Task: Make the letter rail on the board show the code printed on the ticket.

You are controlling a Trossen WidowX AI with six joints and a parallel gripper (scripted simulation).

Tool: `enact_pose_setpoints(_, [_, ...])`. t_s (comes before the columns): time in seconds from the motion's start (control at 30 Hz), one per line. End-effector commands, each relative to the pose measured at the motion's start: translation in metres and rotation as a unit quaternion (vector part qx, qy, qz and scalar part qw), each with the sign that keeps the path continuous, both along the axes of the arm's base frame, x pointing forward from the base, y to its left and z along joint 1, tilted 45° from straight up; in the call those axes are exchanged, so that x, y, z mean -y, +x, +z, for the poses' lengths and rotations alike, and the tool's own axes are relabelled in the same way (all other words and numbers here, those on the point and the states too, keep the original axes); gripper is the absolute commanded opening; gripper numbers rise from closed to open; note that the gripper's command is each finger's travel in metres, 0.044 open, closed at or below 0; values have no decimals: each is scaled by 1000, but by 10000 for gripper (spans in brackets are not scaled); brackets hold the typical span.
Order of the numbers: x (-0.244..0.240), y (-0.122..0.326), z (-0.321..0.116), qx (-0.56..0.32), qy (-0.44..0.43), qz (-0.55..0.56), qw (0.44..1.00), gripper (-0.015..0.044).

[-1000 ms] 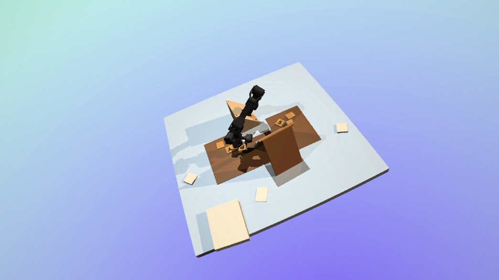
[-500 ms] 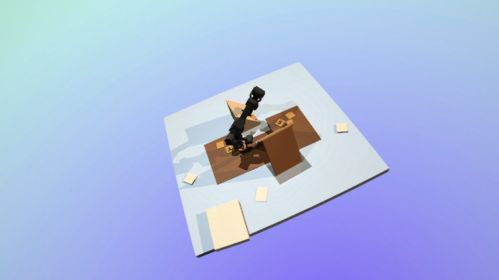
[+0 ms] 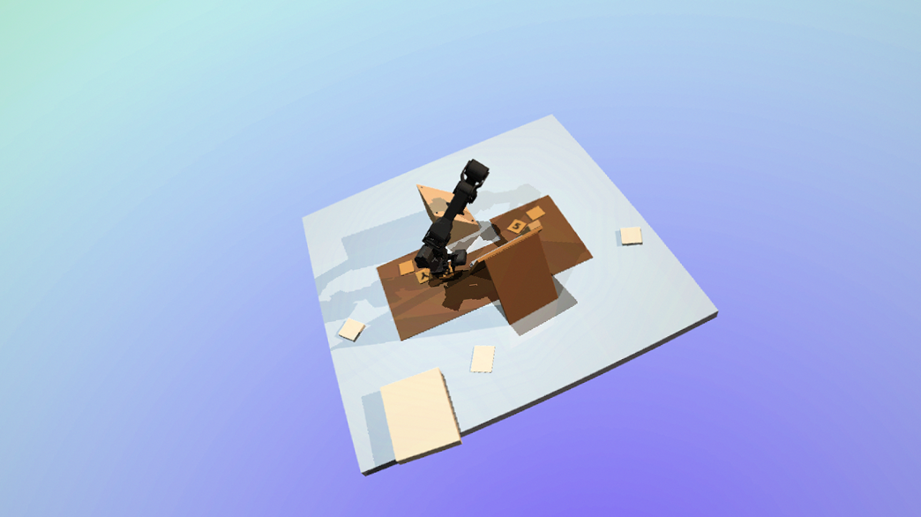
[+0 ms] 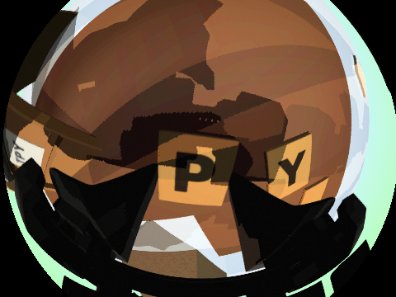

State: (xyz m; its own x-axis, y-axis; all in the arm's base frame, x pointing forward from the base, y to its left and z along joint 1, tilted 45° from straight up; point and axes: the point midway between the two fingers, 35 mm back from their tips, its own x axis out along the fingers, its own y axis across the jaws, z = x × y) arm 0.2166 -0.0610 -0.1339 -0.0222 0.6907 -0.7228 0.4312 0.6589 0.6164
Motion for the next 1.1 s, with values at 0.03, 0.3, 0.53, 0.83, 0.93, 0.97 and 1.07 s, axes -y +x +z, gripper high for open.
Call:
enact_pose_setpoints(0.03, [3,0,3,1,0,-2,1000,128])
enact_pose_setpoints(0.3, [5,0,7,1,0,-2,1000,0])
enact_pose_setpoints(0.53, [8,0,10,1,0,-2,1000,0])
enact_pose_setpoints(0.83, [11,0,15,1,0,-2,1000,0])
enact_pose_setpoints(0.93, [12,0,16,1,0,-2,1000,0])
enact_pose_setpoints(0.97, [12,0,16,1,0,-2,1000,0])
enact_pose_setpoints(1.07, [13,0,18,1,0,-2,1000,0])
